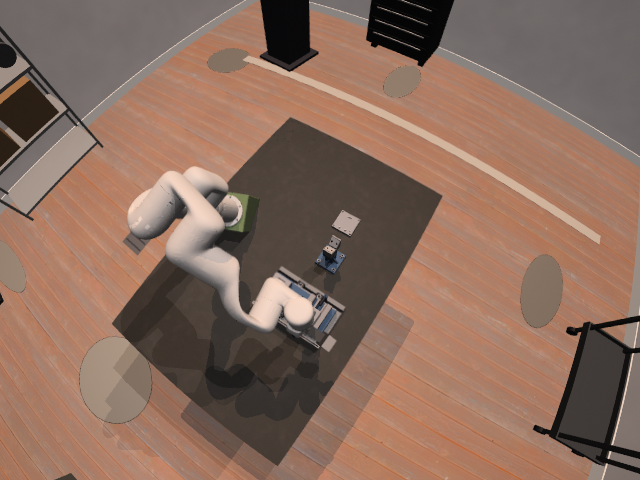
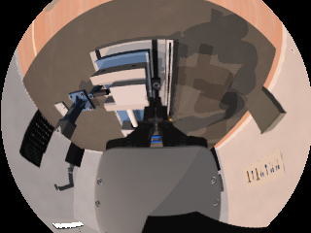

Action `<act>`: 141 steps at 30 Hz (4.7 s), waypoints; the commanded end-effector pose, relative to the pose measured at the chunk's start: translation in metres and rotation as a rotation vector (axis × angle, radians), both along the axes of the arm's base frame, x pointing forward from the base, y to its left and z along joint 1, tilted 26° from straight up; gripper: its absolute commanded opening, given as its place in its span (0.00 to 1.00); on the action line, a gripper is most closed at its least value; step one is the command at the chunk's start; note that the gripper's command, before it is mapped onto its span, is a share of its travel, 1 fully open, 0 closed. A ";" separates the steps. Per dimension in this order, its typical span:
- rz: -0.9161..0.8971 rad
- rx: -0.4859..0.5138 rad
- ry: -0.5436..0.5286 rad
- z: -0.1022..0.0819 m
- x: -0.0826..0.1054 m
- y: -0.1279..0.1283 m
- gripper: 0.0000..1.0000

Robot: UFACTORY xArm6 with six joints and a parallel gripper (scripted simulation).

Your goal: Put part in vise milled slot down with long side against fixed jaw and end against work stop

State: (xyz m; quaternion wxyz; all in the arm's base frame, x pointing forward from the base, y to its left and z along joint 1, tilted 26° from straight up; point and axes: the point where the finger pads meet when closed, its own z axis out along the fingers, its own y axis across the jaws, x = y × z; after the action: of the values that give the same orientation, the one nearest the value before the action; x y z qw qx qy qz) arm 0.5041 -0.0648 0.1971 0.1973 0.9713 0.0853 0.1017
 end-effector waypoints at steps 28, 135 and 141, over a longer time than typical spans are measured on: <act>0.001 0.000 -0.005 -0.017 0.007 -0.008 0.00; 0.001 0.000 -0.005 -0.026 0.011 -0.012 0.00; 0.001 0.000 -0.005 -0.026 0.011 -0.012 0.00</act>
State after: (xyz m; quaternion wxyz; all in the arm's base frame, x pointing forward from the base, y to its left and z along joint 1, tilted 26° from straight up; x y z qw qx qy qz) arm 0.5140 -0.0767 0.1698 0.1974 0.9713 0.0853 0.1022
